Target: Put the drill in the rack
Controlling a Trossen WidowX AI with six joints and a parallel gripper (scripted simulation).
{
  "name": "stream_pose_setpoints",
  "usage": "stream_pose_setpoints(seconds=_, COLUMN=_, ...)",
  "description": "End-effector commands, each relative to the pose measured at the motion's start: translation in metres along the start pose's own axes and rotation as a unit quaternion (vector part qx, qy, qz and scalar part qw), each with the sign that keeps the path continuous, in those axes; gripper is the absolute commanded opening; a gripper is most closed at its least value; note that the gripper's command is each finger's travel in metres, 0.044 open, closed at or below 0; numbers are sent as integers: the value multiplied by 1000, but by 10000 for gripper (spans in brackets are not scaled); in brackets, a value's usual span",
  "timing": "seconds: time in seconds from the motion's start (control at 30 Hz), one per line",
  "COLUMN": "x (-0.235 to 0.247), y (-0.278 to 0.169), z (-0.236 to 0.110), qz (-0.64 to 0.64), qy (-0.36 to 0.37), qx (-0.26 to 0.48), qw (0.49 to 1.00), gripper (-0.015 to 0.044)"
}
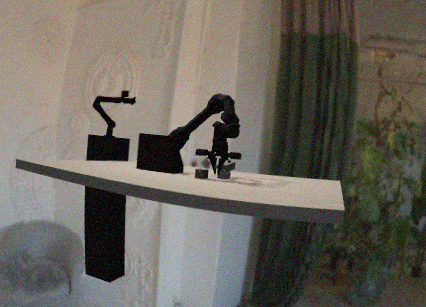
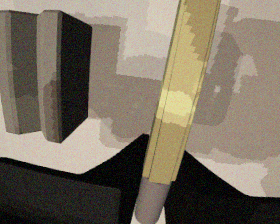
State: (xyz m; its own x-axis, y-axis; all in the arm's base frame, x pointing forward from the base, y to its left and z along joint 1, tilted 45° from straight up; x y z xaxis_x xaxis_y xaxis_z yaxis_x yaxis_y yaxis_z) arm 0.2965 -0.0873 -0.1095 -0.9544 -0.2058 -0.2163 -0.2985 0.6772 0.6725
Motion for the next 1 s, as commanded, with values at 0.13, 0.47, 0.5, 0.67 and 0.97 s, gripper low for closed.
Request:
stream_pose_setpoints(seconds=0.13, x=0, y=0, z=-5, qz=-1, qy=-1, qx=2, qw=1000, gripper=0)
stream_pose_setpoints(seconds=0.47, x=0, y=1, z=-8, qz=-1, qy=-1, qx=2, qw=1000, gripper=0)
stream_pose_setpoints(seconds=0.5, x=0, y=1, z=-8, qz=-1, qy=-1, qx=2, qw=1000, gripper=0)
stream_pose_setpoints(seconds=0.67, x=1, y=1, z=-10, qz=-1, qy=-1, qx=2, qw=1000, gripper=0)
stream_pose_setpoints(seconds=0.97, x=1, y=2, z=-12, qz=-1, qy=-1, qx=2, qw=1000, gripper=0)
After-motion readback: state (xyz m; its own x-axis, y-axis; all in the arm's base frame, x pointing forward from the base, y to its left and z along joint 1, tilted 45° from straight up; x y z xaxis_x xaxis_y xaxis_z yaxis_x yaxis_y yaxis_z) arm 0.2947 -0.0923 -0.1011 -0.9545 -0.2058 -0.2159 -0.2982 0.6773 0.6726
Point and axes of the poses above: the point midway between the two fingers, 35 mm back from their tips, its own z axis out along the fingers, its own x axis across the jaws, y = z × x, the point moved 1 cm from there along -z, back along the fingers, and after that the axes turned 14 degrees about -z, right-handed, at the moved point
